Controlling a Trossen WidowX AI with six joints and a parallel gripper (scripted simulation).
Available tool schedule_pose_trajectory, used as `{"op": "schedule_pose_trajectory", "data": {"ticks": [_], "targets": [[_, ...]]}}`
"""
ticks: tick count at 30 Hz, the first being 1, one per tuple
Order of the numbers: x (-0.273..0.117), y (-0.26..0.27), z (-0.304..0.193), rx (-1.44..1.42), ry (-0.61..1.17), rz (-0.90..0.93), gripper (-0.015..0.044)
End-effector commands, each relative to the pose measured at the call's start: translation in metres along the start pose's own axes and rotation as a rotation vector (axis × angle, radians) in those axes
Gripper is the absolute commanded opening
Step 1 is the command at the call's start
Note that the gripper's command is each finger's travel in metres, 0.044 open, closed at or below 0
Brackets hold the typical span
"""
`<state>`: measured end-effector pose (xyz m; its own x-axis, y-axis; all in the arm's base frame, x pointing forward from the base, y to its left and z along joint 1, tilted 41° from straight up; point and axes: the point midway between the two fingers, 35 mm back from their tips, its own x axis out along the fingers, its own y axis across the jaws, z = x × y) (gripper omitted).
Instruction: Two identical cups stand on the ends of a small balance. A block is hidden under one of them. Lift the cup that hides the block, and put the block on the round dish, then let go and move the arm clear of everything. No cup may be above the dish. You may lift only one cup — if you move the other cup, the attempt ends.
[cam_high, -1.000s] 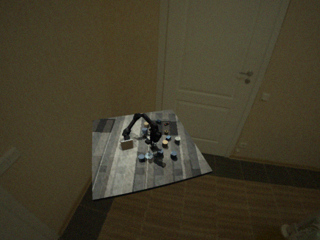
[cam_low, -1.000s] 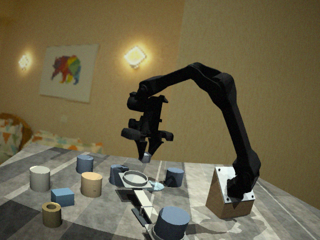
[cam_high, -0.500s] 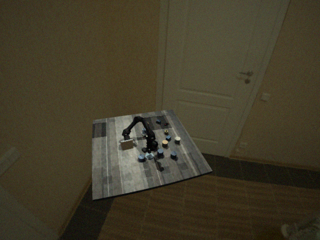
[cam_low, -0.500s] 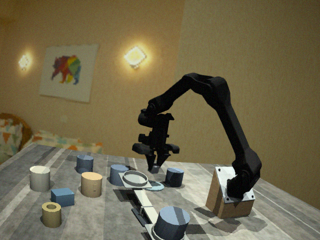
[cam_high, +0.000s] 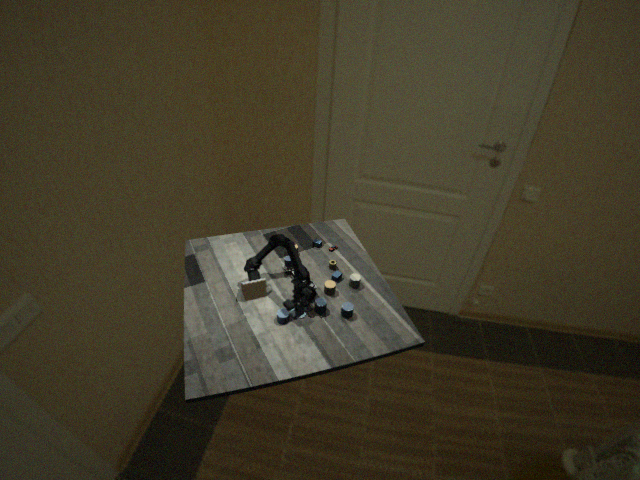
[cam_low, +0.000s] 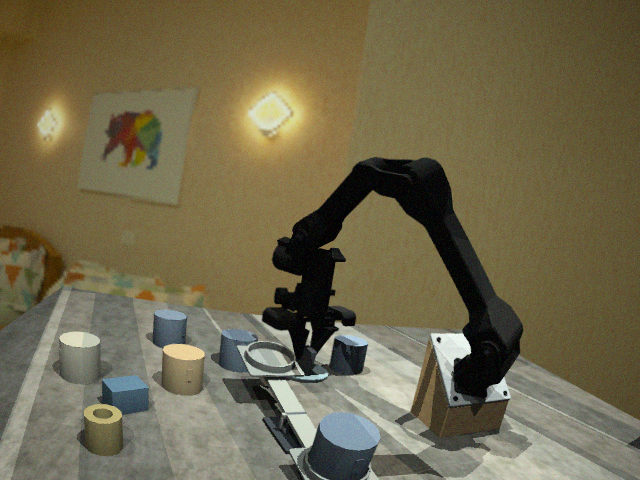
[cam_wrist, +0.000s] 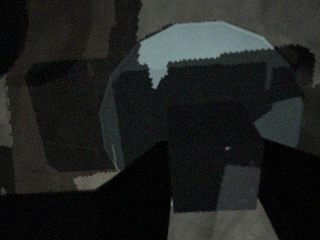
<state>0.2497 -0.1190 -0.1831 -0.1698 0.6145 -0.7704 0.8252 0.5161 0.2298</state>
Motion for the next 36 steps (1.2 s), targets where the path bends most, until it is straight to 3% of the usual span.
{"op": "schedule_pose_trajectory", "data": {"ticks": [1, 10, 27, 36], "targets": [[0.005, 0.0, -0.001, 0.004, 0.002, 0.003, 0.0], [0.019, 0.0, -0.001, 0.003, 0.003, 0.003, 0.0], [0.011, 0.002, 0.003, 0.002, -0.019, -0.004, 0.044], [-0.036, 0.001, 0.002, 0.005, -0.007, 0.0, 0.044]]}}
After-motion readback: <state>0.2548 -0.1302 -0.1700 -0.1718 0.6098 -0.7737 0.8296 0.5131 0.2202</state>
